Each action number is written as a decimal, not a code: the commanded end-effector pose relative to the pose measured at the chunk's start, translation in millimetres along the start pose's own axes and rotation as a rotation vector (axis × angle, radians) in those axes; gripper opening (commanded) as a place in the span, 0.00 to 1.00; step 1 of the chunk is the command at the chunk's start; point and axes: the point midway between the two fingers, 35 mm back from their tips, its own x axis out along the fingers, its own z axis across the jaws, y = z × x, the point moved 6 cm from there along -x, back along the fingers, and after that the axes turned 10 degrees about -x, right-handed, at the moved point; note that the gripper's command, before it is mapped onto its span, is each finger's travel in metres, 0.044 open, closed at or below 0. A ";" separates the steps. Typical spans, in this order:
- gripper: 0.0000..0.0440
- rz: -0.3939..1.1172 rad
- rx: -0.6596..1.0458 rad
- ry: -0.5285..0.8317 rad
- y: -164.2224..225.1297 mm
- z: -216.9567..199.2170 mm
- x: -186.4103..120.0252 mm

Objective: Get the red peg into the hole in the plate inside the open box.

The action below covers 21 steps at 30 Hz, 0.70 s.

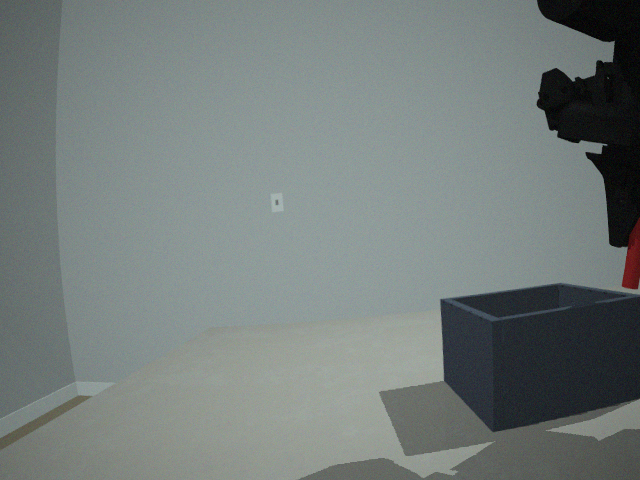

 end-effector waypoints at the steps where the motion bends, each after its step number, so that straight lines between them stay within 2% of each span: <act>1: 0.00 -0.004 0.017 0.011 -12.5 -3.8 0.5; 21: 0.00 0.024 0.159 0.034 -85.2 -33.5 27.5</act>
